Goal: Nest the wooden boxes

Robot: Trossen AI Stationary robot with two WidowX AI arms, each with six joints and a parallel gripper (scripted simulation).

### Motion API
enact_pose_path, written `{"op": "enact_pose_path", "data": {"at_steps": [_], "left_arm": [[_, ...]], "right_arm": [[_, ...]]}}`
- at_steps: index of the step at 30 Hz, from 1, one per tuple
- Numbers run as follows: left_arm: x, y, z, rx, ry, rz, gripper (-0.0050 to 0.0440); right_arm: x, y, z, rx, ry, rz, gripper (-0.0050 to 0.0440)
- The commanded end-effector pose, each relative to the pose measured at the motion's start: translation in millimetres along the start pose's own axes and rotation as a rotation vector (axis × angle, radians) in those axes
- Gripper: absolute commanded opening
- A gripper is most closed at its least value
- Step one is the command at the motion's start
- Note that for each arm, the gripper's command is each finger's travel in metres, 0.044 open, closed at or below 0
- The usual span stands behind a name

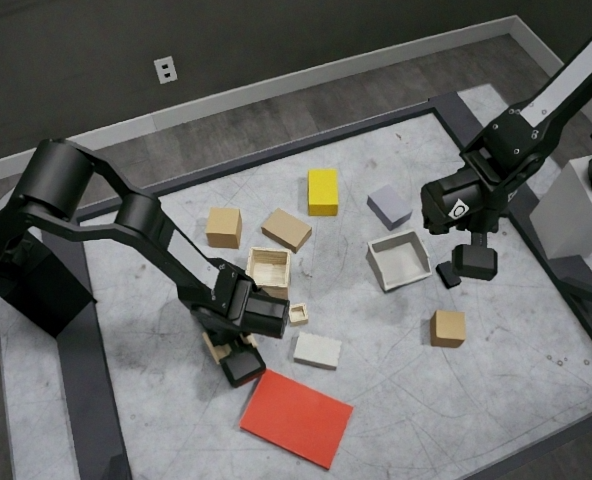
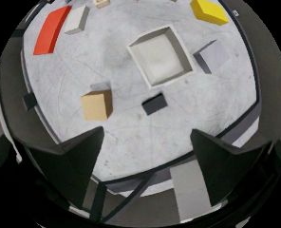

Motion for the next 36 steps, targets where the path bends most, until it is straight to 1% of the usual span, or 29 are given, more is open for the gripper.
{"op": "enact_pose_path", "data": {"at_steps": [1, 3, 6, 12, 15, 19, 22, 25, 27, 29, 32, 36], "left_arm": [[-13, -6, -3, 0.003, -0.072, -0.046, -0.0050], [-12, -6, -6, 0.003, -0.104, -0.051, -0.0050], [-11, -4, -15, 0.001, -0.178, -0.069, -0.0050], [-11, -3, -20, 0.001, -0.214, -0.076, -0.0050], [-8, 0, -30, -0.001, -0.299, -0.095, -0.0050], [-3, 3, -36, -0.002, -0.342, -0.094, -0.0050], [0, 5, -46, -0.004, -0.433, -0.115, -0.0050], [6, 8, -51, -0.002, -0.464, -0.110, -0.0050], [6, 8, -51, -0.002, -0.464, -0.110, -0.0050], [9, 10, -58, -0.003, -0.534, -0.125, -0.0050], [11, 11, -62, -0.003, -0.570, -0.134, -0.0050], [18, 13, -73, -0.004, -0.683, -0.158, -0.0050]], "right_arm": [[-6, 2, 3, 0.002, -0.023, 0.007, 0.0400], [-6, 2, 3, 0.002, -0.023, 0.007, 0.0400], [-6, 2, 3, 0.002, -0.023, 0.007, 0.0400], [-6, 2, 3, 0.002, -0.023, 0.007, 0.0400], [-6, 2, 3, 0.002, -0.023, 0.007, 0.0400], [-6, 2, 3, 0.002, -0.023, 0.007, 0.0400], [-6, 2, 3, 0.002, -0.023, 0.007, 0.0400], [-6, 2, 3, 0.002, -0.023, 0.007, 0.0400], [-6, 2, 3, 0.002, -0.023, 0.007, 0.0400], [-6, 2, 3, 0.002, -0.023, 0.007, 0.0400], [-6, 2, 3, 0.002, -0.023, 0.007, 0.0400], [-6, 2, 3, 0.002, -0.023, 0.007, 0.0400]]}}
Point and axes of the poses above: on each arm, the point midway between the two fingers, 35 mm back from their tips, its own x axis out along the fingers, its own y axis across the jaws, z = x × y, the point moved 7 cm from there along -x, back along the fingers, and after that the axes turned 12 degrees about -x, right-handed, at the moved point
